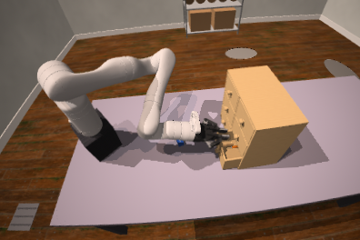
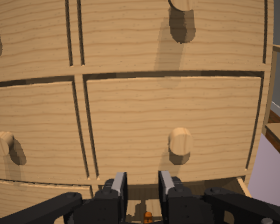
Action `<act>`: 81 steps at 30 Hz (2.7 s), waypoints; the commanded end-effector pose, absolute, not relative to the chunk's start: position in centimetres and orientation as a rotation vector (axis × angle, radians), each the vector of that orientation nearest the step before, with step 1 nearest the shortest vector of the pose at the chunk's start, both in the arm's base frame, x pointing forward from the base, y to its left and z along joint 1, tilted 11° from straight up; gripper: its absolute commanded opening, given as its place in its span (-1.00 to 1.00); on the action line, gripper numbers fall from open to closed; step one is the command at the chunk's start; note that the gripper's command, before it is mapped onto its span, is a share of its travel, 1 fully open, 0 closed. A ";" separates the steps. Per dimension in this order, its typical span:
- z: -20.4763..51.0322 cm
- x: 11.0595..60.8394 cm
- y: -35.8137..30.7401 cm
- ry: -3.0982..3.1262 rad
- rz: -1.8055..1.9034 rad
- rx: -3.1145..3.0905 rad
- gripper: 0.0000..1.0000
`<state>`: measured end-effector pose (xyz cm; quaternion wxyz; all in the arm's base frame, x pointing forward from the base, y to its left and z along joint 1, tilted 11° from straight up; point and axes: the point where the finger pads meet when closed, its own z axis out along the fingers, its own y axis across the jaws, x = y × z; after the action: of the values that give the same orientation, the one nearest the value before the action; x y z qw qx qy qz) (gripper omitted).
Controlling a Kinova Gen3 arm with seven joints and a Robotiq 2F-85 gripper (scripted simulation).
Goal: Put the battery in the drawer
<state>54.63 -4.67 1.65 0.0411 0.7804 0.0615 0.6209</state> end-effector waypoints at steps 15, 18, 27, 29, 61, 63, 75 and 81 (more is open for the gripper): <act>1.5 53.8 -3.4 0.191 1.903 2.390 -0.51; 1.4 53.6 -3.0 0.191 1.903 2.390 -0.51; 1.2 52.8 -1.9 0.191 1.903 2.390 -0.51; 1.2 52.7 -1.7 0.191 1.903 2.390 -0.51; 0.4 49.6 2.5 0.191 1.903 2.390 -0.51; 0.4 49.5 2.7 0.191 1.903 2.390 -0.51; 0.1 48.4 4.3 0.191 1.903 2.390 -0.51; 0.0 48.0 4.9 0.191 1.903 2.390 -0.51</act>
<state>47.97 4.39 -0.13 0.0437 0.7809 0.0606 0.6202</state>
